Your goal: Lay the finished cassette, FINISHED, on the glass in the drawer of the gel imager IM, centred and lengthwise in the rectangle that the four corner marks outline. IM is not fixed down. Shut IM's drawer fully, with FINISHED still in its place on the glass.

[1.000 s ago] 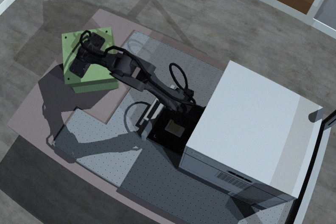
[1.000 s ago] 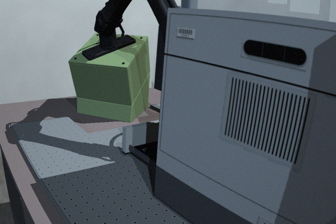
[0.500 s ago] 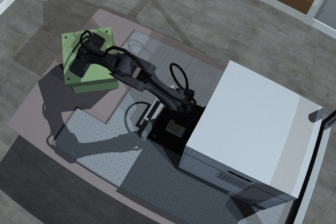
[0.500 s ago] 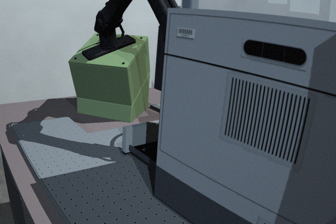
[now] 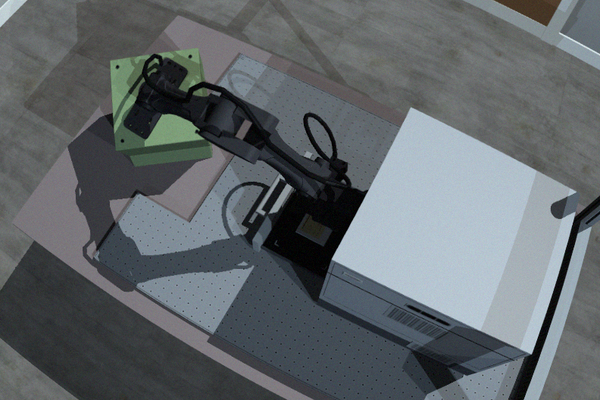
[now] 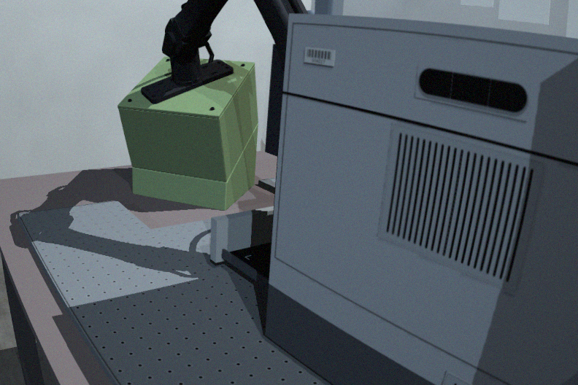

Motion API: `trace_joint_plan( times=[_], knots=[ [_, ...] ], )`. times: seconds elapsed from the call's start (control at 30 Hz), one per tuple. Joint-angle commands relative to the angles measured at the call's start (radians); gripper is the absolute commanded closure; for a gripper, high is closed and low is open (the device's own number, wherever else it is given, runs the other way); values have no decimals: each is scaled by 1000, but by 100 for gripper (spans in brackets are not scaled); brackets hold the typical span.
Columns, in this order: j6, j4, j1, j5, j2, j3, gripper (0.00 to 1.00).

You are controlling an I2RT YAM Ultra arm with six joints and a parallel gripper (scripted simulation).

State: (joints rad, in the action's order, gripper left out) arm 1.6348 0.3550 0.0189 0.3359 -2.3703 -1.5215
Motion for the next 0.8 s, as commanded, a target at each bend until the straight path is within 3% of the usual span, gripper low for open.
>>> trace_joint_plan(
  times=[0.0, 0.77],
  knots=[
    [-3, 13, 15, -15, 35, 23, 9],
    [-2, -19, 14, -15, 36, 42, 9]
  ],
)
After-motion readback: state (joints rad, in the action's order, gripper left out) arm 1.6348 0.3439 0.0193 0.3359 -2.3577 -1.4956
